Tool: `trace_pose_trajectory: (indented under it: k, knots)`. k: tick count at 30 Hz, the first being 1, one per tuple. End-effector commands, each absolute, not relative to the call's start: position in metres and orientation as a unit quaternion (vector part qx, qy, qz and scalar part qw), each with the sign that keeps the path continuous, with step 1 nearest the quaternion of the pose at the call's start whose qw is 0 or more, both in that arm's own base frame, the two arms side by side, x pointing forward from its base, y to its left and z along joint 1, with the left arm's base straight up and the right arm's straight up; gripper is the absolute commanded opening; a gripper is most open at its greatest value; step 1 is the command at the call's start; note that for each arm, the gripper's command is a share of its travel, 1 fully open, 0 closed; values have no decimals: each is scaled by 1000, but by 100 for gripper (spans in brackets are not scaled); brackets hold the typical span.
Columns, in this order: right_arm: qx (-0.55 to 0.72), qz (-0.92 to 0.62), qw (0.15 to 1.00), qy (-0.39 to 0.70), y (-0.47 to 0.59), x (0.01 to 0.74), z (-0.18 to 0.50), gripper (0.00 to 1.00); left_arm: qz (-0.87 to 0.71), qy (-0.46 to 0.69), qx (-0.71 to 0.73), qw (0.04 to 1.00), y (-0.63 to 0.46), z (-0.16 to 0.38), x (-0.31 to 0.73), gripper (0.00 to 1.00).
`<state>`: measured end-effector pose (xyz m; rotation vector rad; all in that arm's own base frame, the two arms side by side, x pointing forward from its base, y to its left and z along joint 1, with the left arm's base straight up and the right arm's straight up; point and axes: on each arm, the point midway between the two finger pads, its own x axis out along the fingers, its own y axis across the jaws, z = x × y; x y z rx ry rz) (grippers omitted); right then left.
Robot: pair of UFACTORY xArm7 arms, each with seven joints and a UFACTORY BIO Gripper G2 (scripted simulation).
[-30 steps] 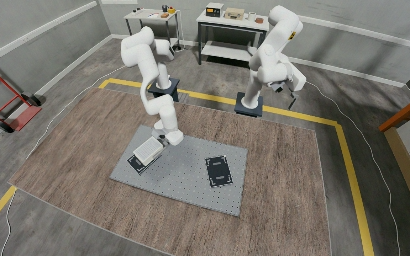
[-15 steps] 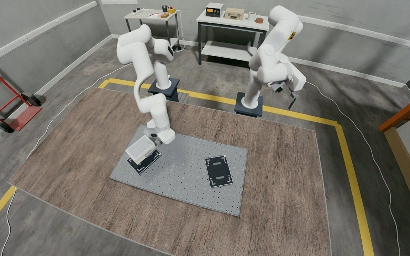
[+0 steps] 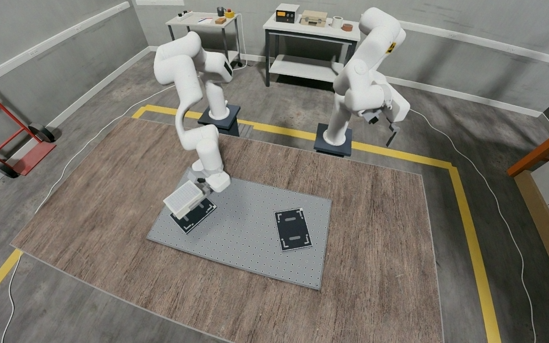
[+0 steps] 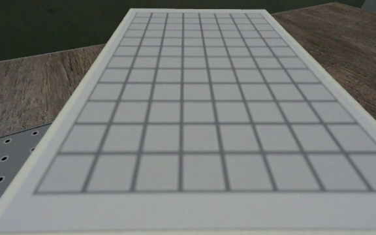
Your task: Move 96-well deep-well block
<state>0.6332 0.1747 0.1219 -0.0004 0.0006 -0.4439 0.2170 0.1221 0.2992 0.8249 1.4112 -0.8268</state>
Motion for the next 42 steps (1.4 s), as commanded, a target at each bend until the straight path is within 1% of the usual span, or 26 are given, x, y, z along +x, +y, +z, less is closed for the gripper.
trace_pose_trajectory:
  k: [1, 24, 42]
  knots:
    - [1, -220, 975, -2, 175, 634, 125, 0, -357, 610, 358, 610, 122, 300, 218, 100]
    - [1, -220, 975, -2, 176, 634, 125, 0, -357, 610, 358, 610, 122, 300, 218, 100]
    - [1, -220, 975, -2, 176, 634, 98, 0, -357, 610, 358, 610, 122, 300, 218, 100]
